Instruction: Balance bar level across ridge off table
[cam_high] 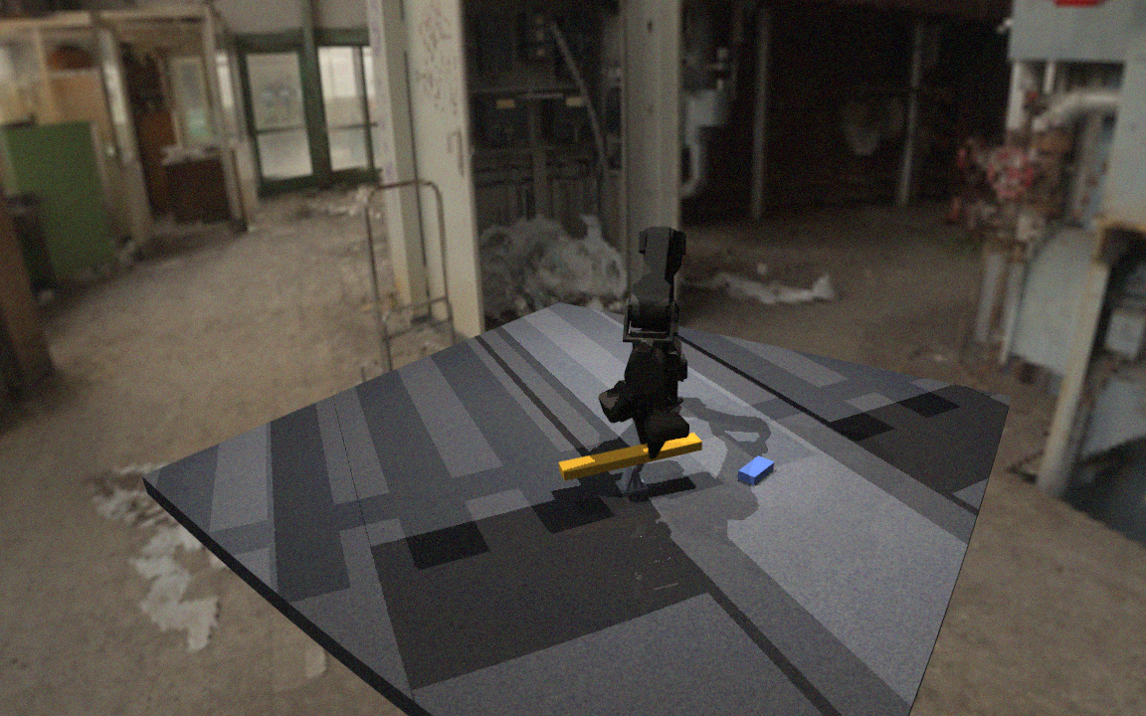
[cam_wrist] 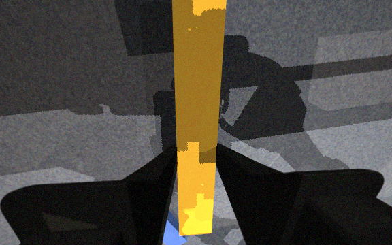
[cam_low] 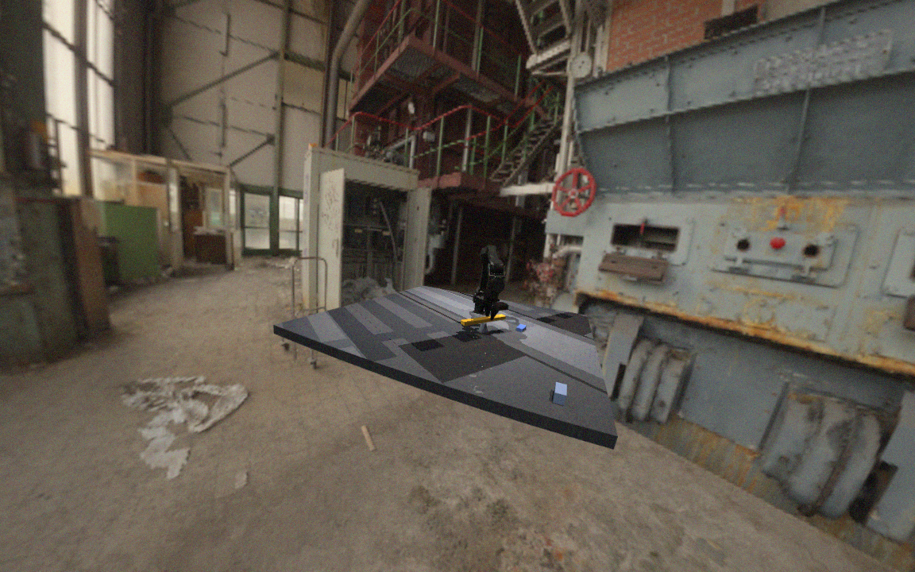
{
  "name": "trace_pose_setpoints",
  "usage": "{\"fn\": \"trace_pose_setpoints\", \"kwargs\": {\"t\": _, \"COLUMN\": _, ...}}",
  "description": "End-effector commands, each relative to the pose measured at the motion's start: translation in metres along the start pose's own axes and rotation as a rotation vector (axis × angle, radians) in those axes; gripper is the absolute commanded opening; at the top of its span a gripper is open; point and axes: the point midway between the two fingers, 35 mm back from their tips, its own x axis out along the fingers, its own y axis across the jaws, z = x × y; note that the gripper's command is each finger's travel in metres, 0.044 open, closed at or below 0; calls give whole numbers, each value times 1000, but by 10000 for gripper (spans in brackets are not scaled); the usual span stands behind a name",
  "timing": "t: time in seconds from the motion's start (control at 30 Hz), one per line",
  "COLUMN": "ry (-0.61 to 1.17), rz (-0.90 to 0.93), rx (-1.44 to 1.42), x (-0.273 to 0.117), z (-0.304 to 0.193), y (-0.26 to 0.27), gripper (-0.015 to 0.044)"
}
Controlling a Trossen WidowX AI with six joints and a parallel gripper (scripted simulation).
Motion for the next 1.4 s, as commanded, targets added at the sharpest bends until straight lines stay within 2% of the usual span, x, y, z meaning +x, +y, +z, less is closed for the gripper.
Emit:
{"fn": "trace_pose_setpoints", "kwargs": {"t": 0.0, "ry": 3, "rz": 3, "rx": 3, "x": 1, "z": 0, "y": 1, "gripper": 0}}
{"fn": "trace_pose_setpoints", "kwargs": {"t": 1.37, "ry": 3, "rz": 3, "rx": 3, "x": 4, "z": 0, "y": 1, "gripper": 0}}
